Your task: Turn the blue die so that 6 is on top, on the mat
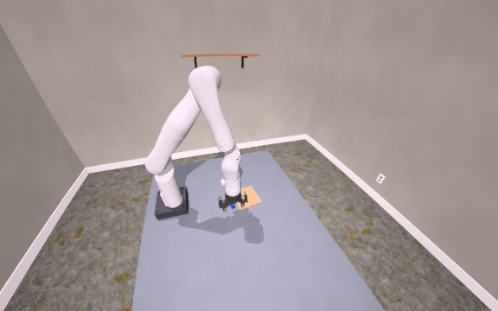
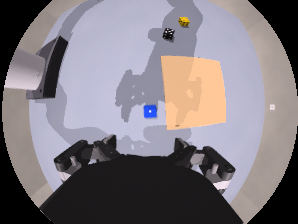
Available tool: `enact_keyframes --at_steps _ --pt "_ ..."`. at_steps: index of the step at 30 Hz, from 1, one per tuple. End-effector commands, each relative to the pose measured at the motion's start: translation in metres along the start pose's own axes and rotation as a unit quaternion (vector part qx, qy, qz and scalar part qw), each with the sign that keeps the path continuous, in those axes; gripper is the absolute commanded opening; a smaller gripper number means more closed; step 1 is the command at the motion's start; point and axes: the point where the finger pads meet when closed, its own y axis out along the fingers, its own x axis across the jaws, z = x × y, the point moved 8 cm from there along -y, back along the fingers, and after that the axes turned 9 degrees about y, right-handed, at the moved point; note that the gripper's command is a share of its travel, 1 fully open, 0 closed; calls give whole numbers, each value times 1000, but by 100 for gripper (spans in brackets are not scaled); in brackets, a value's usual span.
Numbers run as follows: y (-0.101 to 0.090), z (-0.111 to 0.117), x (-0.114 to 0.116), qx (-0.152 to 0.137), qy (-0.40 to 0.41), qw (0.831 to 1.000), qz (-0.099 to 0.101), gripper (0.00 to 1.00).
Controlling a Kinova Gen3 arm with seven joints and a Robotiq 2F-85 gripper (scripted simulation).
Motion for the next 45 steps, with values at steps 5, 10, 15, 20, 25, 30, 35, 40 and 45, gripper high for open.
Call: enact_keyframes --at_steps 5,10,15,20,25,30,35,40,45 --pt "0 1 0 0 0 1000 -1 100" --pt "0 10 1 0 0 1000 -1 100" --pt "0 29 1 0 0 1000 -1 100" --pt "0 55 2 0 0 1000 -1 100" --pt "0 73 2 0 0 1000 -1 100" --pt "0 103 3 0 0 1000 -1 100" --pt "0 130 4 0 0 1000 -1 100" --pt "0 144 4 0 0 1000 -1 100" --pt "0 159 5 0 0 1000 -1 100"
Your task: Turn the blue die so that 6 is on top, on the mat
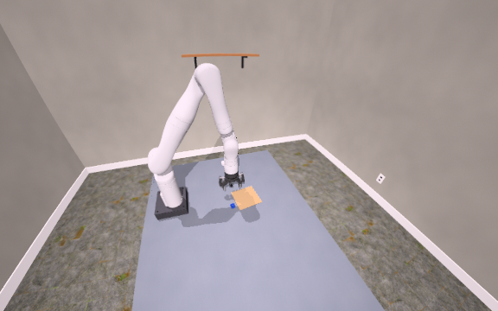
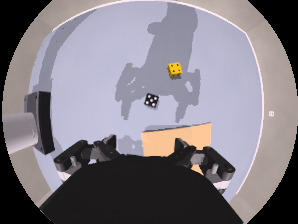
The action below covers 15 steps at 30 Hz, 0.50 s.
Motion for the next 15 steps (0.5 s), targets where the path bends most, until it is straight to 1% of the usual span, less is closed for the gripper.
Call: enact_keyframes --at_steps 1,6,15 --pt "0 12 0 0 -12 1000 -1 100" --pt "0 17 0 0 -12 1000 -1 100" --pt "0 18 0 0 -12 1000 -1 100"
